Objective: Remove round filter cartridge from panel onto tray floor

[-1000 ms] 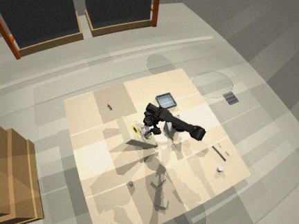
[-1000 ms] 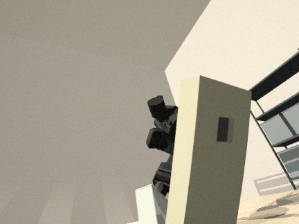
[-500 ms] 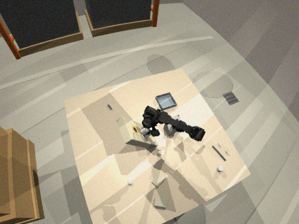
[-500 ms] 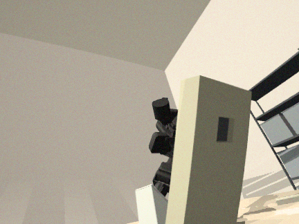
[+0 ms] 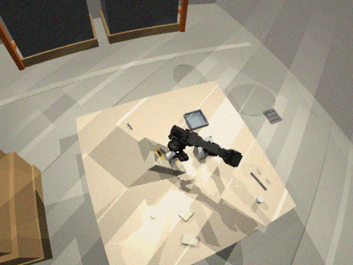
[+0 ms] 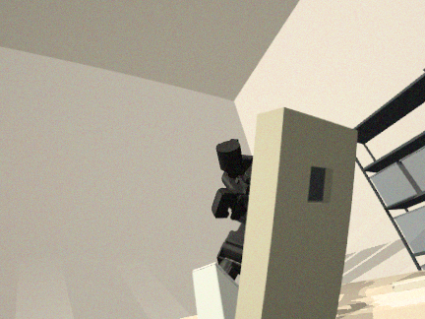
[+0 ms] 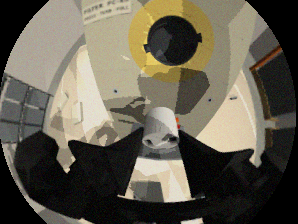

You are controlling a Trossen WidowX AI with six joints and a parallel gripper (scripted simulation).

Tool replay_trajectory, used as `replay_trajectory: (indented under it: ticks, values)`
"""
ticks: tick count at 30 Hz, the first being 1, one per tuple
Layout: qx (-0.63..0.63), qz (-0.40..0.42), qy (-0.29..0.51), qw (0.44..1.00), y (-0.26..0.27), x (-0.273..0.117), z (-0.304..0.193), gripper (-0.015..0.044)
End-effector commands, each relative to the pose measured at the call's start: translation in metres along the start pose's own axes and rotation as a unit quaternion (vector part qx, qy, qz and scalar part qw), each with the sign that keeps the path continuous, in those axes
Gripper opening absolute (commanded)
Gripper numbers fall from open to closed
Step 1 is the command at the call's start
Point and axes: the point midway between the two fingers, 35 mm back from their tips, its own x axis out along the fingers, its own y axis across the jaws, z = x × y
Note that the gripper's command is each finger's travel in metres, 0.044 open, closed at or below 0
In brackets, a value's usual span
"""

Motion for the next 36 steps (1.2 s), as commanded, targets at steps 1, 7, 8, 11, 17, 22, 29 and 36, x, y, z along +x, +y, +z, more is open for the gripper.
replay_trajectory:
  ticks: [1,7,8,11,17,22,29,36]
  values:
    - [0.000,-0.001,0.000,1.000,0.000,-0.001,0.002,0.0054]
    - [0.000,0.000,0.000,1.000,0.000,-0.010,0.021,0.0000]
    - [0.000,0.000,0.000,1.000,0.000,-0.010,0.022,0.0000]
    - [0.000,-0.001,0.000,1.000,-0.001,-0.014,0.023,0.0000]
    - [0.001,-0.005,0.001,1.000,-0.004,-0.044,0.027,0.0000]
    - [0.001,-0.005,0.002,1.000,-0.005,-0.071,0.028,0.0000]
    - [0.001,-0.001,0.001,1.000,-0.003,-0.101,0.027,0.0000]
    - [0.000,-0.003,0.001,1.000,-0.035,-0.097,0.029,0.0000]
